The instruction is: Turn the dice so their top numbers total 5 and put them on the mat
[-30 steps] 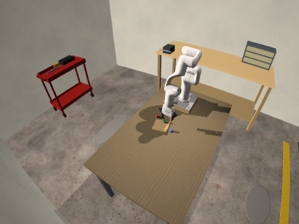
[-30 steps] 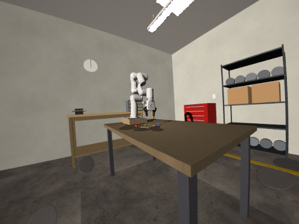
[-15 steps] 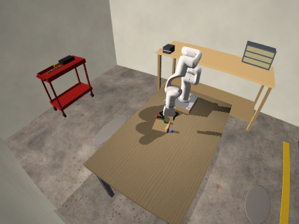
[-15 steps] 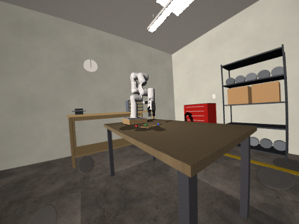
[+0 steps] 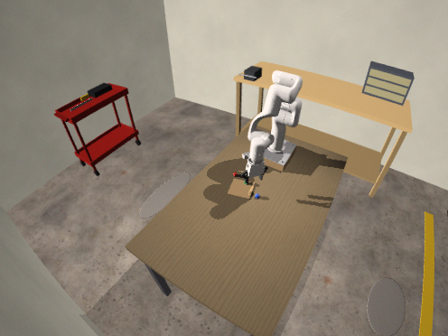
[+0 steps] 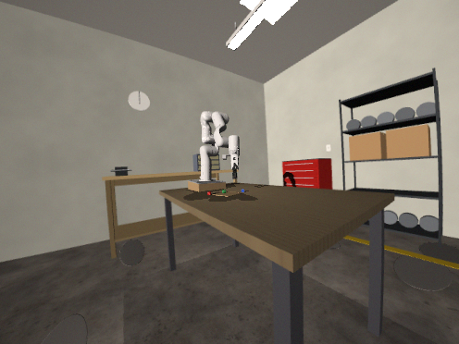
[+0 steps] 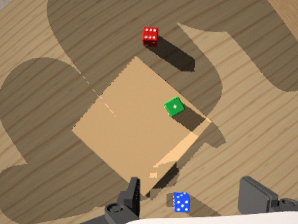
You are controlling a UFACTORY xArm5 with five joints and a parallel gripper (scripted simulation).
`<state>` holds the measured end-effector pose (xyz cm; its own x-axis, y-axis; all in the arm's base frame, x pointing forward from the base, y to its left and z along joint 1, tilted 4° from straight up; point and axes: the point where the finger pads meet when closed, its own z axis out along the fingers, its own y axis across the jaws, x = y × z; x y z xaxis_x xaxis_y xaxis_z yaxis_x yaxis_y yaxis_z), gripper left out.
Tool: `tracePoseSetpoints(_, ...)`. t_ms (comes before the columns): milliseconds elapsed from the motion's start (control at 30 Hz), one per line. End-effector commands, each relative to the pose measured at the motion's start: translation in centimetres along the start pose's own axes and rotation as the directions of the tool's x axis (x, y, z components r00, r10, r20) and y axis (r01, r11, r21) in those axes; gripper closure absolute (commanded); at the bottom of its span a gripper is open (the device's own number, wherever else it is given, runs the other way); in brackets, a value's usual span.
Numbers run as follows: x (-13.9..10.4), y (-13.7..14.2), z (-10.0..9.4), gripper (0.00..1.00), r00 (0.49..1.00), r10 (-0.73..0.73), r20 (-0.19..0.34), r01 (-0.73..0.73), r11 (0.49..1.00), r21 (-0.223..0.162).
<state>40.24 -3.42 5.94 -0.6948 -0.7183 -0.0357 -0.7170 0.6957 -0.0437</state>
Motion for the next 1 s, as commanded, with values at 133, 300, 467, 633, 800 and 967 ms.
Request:
tracePoseSetpoints(133,-1.0,0.1,0.0,0.00,0.954,-0.299,0.002,0.299,0.954,0.003)
tracePoseSetpoints(300,-1.4,0.2,0.0,0.00,0.909,-0.416,0.003,0.416,0.909,0.003)
tracePoseSetpoints(467,-1.8,0.3,0.1,0.00,0.835,-0.551,0.003,0.551,0.835,0.004)
tracePoseSetpoints(633,-2.3,0.4,0.2,0.00,0.746,-0.666,0.003,0.666,0.746,0.004)
tracePoseSetpoints(800,-2.7,0.5,0.2,0.00,0.656,-0.754,0.003,0.754,0.656,0.005)
tracePoseSetpoints(967,-3.2,0.7,0.3,0.00,0.502,-0.865,0.002,0.865,0.502,0.006)
